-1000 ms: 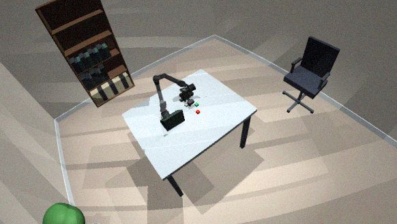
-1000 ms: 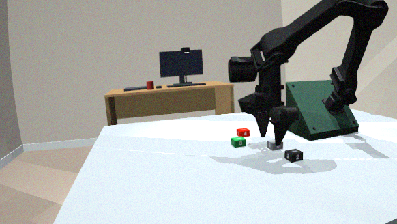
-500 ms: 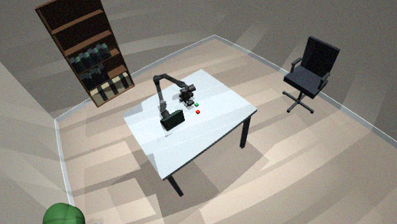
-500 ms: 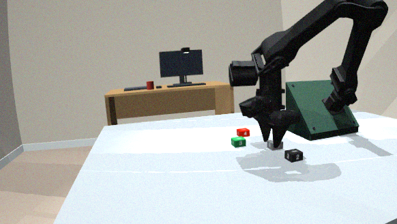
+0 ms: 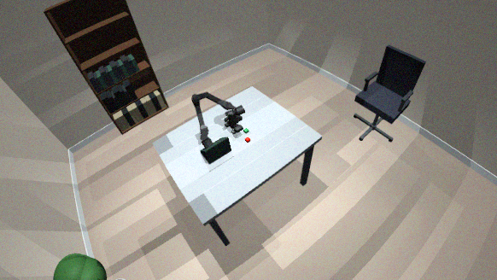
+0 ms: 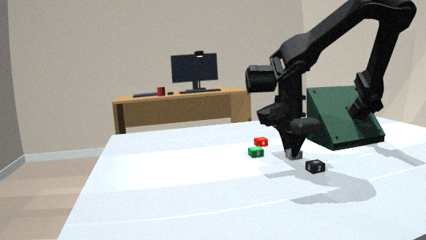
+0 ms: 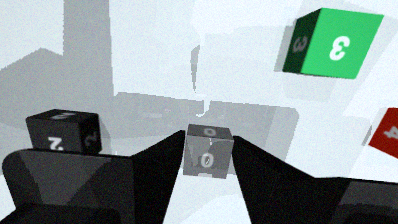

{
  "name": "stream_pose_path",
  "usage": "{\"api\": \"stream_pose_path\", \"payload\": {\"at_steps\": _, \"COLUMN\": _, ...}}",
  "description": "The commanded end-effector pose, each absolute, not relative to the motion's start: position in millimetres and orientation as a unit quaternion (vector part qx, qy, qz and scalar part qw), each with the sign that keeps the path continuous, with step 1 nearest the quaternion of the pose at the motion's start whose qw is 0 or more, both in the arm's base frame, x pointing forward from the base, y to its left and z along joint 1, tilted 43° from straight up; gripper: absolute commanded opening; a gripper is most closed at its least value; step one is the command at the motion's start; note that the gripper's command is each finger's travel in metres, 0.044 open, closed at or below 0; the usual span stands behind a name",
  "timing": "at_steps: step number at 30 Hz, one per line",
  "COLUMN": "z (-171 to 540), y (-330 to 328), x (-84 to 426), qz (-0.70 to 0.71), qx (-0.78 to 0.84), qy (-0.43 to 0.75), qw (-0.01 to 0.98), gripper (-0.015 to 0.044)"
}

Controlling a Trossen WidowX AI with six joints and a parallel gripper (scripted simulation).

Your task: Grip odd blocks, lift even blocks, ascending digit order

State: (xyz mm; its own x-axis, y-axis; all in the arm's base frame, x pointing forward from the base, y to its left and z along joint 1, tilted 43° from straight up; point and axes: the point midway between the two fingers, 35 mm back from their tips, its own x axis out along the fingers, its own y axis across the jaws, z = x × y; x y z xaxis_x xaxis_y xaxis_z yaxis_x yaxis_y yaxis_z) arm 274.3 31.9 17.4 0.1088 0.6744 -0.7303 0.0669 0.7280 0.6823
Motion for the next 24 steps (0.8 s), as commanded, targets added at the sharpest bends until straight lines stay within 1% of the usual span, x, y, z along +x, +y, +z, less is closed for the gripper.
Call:
{"api": "stream_pose_path", "payload": {"at_steps": 1, "z": 17.3, "y": 32.4, "x": 274.5, "qz": 0.222, "qx": 0.297, "qy": 0.629, "qw": 0.683, "gripper": 0.0120}}
{"api": "stream_pose_path", "payload": {"at_steps": 24, "z": 26.7, "y": 23.4, "x": 273.1, "qz": 0.221, "qx": 0.296, "qy": 0.629, "qw": 0.683, "gripper": 0.0120}}
